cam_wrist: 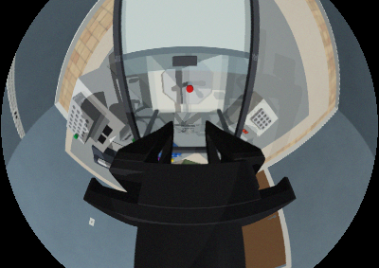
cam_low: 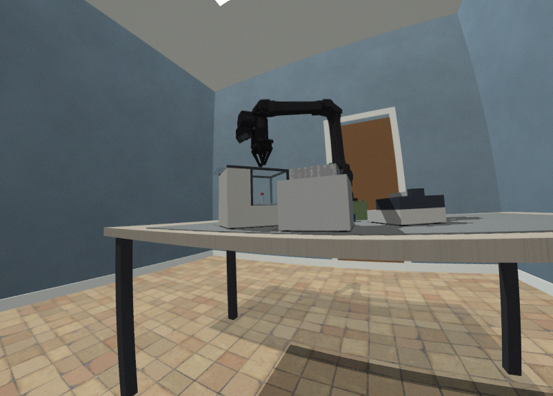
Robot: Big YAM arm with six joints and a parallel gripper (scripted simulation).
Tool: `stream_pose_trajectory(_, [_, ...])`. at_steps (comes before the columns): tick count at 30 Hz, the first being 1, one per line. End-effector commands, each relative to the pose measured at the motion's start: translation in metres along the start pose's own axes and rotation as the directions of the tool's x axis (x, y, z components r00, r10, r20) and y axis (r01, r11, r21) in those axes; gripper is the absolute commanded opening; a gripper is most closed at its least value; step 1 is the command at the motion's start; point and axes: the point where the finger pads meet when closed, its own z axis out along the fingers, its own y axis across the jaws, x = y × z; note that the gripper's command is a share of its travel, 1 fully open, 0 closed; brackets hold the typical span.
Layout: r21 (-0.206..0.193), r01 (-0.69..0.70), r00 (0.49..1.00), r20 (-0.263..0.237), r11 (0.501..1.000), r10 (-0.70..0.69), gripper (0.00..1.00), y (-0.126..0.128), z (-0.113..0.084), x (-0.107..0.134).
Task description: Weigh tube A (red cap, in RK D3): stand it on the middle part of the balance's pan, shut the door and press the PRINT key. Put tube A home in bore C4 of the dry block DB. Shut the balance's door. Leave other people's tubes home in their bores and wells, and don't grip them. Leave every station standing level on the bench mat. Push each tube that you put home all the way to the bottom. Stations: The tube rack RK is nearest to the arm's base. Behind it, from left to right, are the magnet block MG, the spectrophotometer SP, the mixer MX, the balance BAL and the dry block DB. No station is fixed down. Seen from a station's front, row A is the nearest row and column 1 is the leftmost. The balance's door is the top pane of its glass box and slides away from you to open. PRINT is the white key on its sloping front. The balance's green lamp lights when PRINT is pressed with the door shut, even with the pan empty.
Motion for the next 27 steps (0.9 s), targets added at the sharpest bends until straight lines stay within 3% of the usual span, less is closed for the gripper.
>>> stream_pose_trajectory(1, [0.005,-0.014,1.000,0.003,1.000,0.014,0.36,-0.004,0.012,-0.006])
stream_pose_trajectory(10, [0.005,-0.014,1.000,0.003,1.000,0.014,0.36,-0.004,0.024,-0.006])
stream_pose_trajectory(11, [0.003,-0.015,0.999,0.048,1.000,0.014,0.36,-0.004,0.008,-0.023])
stream_pose_trajectory(13, [0.005,-0.014,1.000,0.003,1.000,0.014,0.36,-0.004,0.029,-0.006])
stream_pose_trajectory(27, [0.005,-0.014,1.000,0.003,1.000,0.014,0.36,-0.004,0.049,-0.006])
